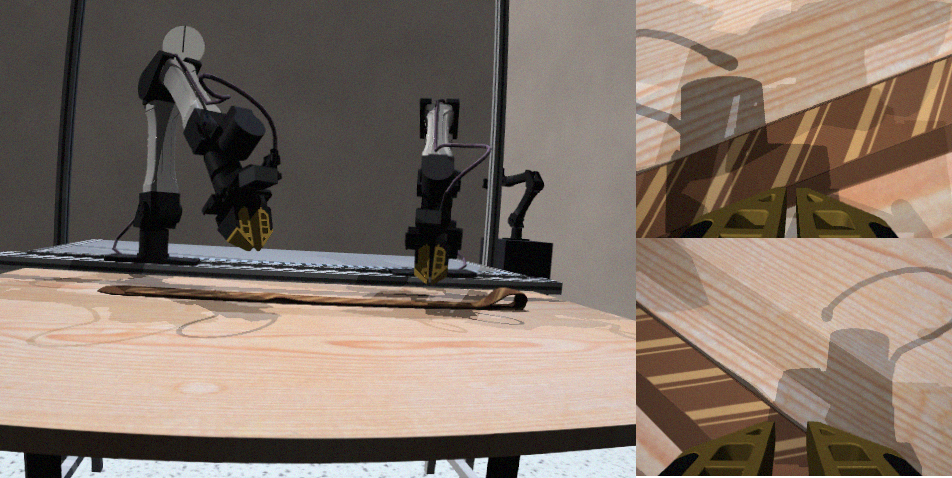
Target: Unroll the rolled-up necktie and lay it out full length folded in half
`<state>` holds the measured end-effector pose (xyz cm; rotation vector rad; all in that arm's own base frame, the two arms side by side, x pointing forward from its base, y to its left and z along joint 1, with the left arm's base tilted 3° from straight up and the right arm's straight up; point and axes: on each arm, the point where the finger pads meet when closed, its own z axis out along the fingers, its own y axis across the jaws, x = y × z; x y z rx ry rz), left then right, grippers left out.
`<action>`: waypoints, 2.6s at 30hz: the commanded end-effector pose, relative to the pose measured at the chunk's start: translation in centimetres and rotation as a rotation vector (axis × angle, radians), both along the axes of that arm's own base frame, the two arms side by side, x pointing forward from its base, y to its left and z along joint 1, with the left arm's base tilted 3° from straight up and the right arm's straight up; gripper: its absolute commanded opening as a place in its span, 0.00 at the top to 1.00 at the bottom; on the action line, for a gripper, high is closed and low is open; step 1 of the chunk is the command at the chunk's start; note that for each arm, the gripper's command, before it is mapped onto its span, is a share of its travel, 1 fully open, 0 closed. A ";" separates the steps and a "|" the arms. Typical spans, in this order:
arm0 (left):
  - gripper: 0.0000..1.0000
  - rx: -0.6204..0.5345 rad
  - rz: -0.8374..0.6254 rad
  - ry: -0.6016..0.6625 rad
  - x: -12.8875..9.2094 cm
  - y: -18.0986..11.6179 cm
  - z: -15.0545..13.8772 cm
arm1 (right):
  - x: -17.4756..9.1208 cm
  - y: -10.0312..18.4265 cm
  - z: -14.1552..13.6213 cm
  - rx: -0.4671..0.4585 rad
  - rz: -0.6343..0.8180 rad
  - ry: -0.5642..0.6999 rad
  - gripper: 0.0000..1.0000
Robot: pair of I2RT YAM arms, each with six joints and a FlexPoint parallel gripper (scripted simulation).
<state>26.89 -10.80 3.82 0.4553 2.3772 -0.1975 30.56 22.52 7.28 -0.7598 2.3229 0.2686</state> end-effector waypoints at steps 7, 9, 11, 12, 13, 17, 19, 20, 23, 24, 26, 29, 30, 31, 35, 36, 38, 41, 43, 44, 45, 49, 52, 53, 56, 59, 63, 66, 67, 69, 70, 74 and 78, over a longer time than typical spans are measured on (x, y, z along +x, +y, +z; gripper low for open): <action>0.93 -0.006 0.004 -0.008 0.3 0.1 0.6 | 0.5 -1.6 2.9 0.027 -0.045 -0.060 0.75; 0.93 -0.006 0.004 -0.008 0.3 0.1 0.6 | 0.6 -1.9 3.3 0.029 -0.052 -0.069 0.74; 0.93 -0.006 0.004 -0.008 0.3 0.1 0.6 | 0.8 -2.4 4.0 0.036 -0.065 -0.087 0.72; 0.93 -0.006 0.004 -0.008 0.3 0.1 0.6 | 0.8 -2.6 4.4 0.039 -0.072 -0.097 0.71; 0.93 -0.006 0.004 -0.008 0.3 0.1 0.6 | 0.9 -2.9 4.8 0.042 -0.079 -0.107 0.70; 0.93 -0.006 0.004 -0.008 0.3 0.1 0.6 | 1.3 -4.1 6.5 0.057 -0.109 -0.150 0.66; 0.93 -0.006 0.004 -0.008 0.3 0.1 0.6 | 1.5 -4.7 7.4 0.064 -0.126 -0.173 0.64; 0.93 -0.006 0.004 -0.008 0.3 0.1 0.6 | 1.6 -5.1 7.8 0.068 -0.135 -0.185 0.63; 0.93 -0.006 0.004 -0.008 0.3 0.1 0.6 | 1.9 -6.1 9.3 0.081 -0.161 -0.222 0.60; 0.93 -0.006 0.004 -0.008 0.3 0.1 0.6 | 1.9 -6.1 9.3 0.081 -0.161 -0.222 0.60; 0.93 -0.006 0.004 -0.008 0.3 0.1 0.6 | 2.1 -6.4 9.8 0.085 -0.170 -0.235 0.59; 0.93 -0.006 0.004 -0.008 0.3 0.1 0.6 | 2.4 -7.5 11.3 0.098 -0.198 -0.274 0.56; 0.93 -0.006 0.004 -0.008 0.3 0.1 0.6 | 2.5 -7.9 11.9 0.103 -0.207 -0.287 0.55; 0.93 -0.006 0.004 -0.008 0.3 0.1 0.6 | 2.6 -8.3 12.4 0.107 -0.217 -0.301 0.54; 0.93 -0.006 0.004 -0.008 0.3 0.1 0.6 | 3.1 -9.8 14.5 0.125 -0.256 -0.355 0.50; 0.93 -0.006 0.004 -0.008 0.3 0.1 0.6 | 3.3 -10.2 15.1 0.130 -0.266 -0.369 0.49; 0.93 -0.006 0.004 -0.008 0.3 0.1 0.6 | 3.5 -10.9 16.2 0.139 -0.285 -0.397 0.46; 0.93 -0.006 0.004 -0.008 0.3 0.1 0.6 | 3.7 -11.7 17.2 0.148 -0.305 -0.424 0.44; 0.93 -0.006 0.004 -0.008 0.3 0.1 0.6 | 3.9 -12.1 17.8 0.153 -0.315 -0.438 0.43; 0.93 -0.006 0.004 -0.008 0.3 0.1 0.6 | 4.0 -12.4 18.3 0.158 -0.325 -0.452 0.42; 0.93 -0.006 0.004 -0.008 0.3 0.1 0.6 | 4.1 -12.8 18.9 0.162 -0.334 -0.465 0.41; 0.93 -0.006 0.004 -0.008 0.3 0.1 0.6 | 4.6 -14.3 21.0 0.180 -0.373 -0.519 0.37; 0.93 -0.006 0.004 -0.008 0.3 0.1 0.6 | 4.9 -15.4 22.5 0.193 -0.401 -0.558 0.34; 0.93 -0.006 0.004 -0.008 0.3 0.1 0.6 | 5.0 -15.7 23.0 0.198 -0.410 -0.571 0.33; 0.93 -0.006 0.004 -0.008 0.3 0.1 0.6 | 5.4 -16.8 24.5 0.210 -0.436 -0.608 0.30; 0.93 -0.006 0.004 -0.008 0.3 0.1 0.6 | 5.5 -17.1 24.9 0.214 -0.445 -0.620 0.29; 0.93 -0.006 0.004 -0.008 0.3 0.1 0.6 | 5.9 -18.3 26.7 0.229 -0.477 -0.665 0.25; 0.93 -0.006 0.004 -0.008 0.3 0.1 0.6 | 6.2 -19.2 28.0 0.239 -0.499 -0.696 0.22; 0.93 -0.006 0.004 -0.008 0.3 0.1 0.6 | 6.2 -19.5 28.3 0.243 -0.506 -0.706 0.21; 0.93 -0.006 0.004 -0.008 0.3 0.1 0.6 | 6.4 -20.0 29.1 0.249 -0.519 -0.724 0.19; 0.93 -0.006 0.004 -0.008 0.3 0.1 0.6 | 6.5 -20.2 29.4 0.252 -0.525 -0.733 0.18; 0.93 -0.006 0.004 -0.008 0.3 0.1 0.6 | 6.8 -21.1 30.6 0.262 -0.547 -0.764 0.13; 0.93 -0.006 0.004 -0.008 0.3 0.1 0.6 | 6.9 -21.4 31.1 0.266 -0.556 -0.776 0.11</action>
